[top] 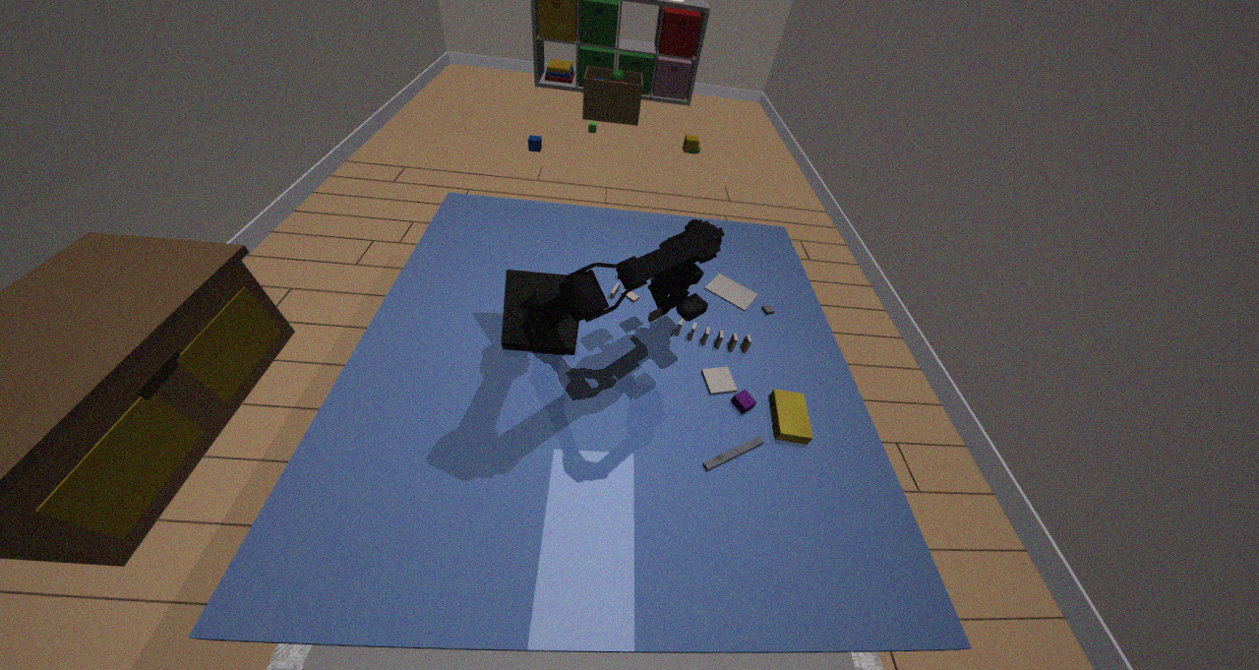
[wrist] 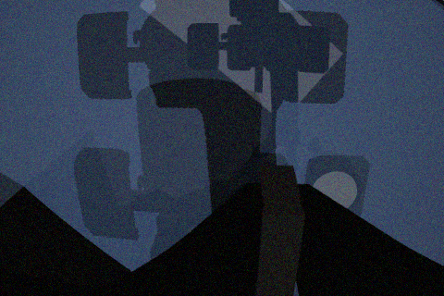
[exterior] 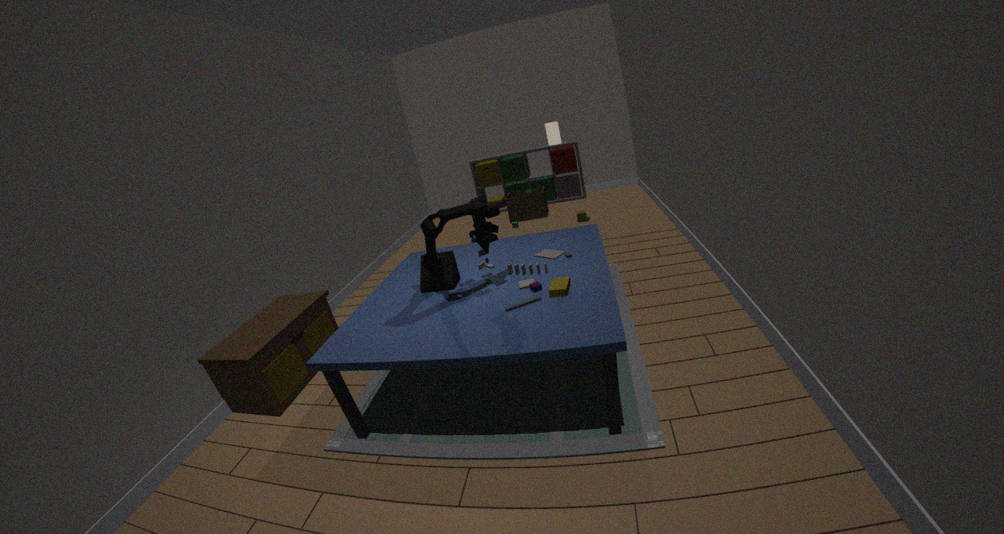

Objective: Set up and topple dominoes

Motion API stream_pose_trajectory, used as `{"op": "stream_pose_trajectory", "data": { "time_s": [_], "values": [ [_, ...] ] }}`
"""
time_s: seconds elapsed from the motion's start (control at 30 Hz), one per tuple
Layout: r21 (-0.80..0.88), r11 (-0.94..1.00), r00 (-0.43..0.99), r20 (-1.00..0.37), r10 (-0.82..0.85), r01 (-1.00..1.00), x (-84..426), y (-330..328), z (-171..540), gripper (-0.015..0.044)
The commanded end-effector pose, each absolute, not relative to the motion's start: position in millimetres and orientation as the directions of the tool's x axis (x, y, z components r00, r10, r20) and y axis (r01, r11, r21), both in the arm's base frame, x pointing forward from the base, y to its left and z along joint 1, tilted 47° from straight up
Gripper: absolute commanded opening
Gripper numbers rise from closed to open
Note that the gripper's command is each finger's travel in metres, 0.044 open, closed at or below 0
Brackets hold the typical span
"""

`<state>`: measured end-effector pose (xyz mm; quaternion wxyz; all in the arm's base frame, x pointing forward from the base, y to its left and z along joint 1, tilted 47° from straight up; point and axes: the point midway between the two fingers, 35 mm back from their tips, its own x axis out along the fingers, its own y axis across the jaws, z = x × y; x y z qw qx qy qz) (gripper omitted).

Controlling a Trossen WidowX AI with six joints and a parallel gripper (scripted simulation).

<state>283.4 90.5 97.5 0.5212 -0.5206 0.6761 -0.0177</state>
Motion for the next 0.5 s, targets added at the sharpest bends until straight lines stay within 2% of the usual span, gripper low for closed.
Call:
{"op": "stream_pose_trajectory", "data": {
  "time_s": [0.0,0.47],
  "values": [
    [-0.556,0.459,0.085,-0.695,-0.714,-0.693,281.6,88.0,97.8,0.0024],
    [-0.341,0.653,0.012,-0.891,-0.453,-0.677,270.5,69.5,68.9,0.0024]
  ]
}}
